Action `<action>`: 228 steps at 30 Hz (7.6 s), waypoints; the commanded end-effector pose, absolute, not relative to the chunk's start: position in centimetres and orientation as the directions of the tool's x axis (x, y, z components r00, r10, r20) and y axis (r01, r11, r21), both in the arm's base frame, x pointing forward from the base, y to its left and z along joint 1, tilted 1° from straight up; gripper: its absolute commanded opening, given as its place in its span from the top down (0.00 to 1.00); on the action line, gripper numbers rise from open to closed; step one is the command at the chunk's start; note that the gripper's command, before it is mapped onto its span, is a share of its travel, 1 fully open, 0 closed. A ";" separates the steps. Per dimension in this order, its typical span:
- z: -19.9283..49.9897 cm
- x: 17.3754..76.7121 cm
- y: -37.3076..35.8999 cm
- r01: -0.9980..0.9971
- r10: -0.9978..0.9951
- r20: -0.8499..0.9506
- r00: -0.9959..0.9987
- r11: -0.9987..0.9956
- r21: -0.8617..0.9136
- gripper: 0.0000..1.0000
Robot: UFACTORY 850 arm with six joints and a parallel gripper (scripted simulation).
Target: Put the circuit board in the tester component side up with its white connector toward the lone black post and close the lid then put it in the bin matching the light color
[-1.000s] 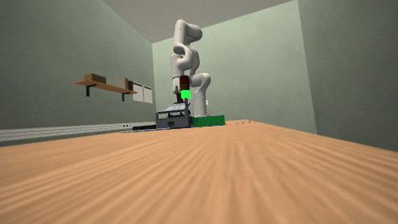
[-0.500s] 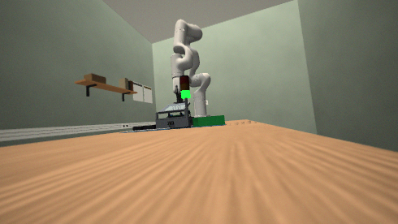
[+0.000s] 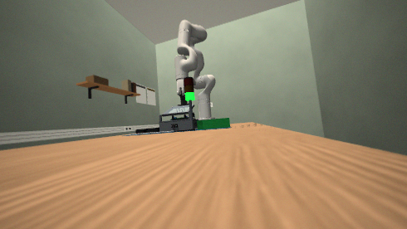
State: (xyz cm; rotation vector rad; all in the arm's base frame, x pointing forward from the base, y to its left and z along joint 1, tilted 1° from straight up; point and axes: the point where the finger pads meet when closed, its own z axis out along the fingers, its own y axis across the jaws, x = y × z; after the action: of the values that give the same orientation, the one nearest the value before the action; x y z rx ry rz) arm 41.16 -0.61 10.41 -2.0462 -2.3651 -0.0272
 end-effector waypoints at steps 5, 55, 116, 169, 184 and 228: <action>10.5 41.2 -0.6 0.990 0.989 0.022 -0.144 0.144 0.006 0.72; 10.2 41.2 -0.6 0.990 0.989 0.022 -0.144 0.144 0.006 1.00; 15.7 44.5 -0.2 0.990 0.989 0.022 -0.144 0.144 0.006 1.00; 15.8 44.6 -0.2 0.990 0.989 0.022 -0.144 0.144 0.006 0.72; 15.6 44.6 -0.2 0.990 0.989 0.022 -0.144 0.144 0.006 0.72; 15.5 44.6 -0.2 0.990 0.989 0.022 -0.144 0.144 0.006 1.00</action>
State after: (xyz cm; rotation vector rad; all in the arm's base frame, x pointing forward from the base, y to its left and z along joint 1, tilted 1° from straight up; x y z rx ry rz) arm 44.55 -0.22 15.48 -2.0461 -2.3650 -0.0270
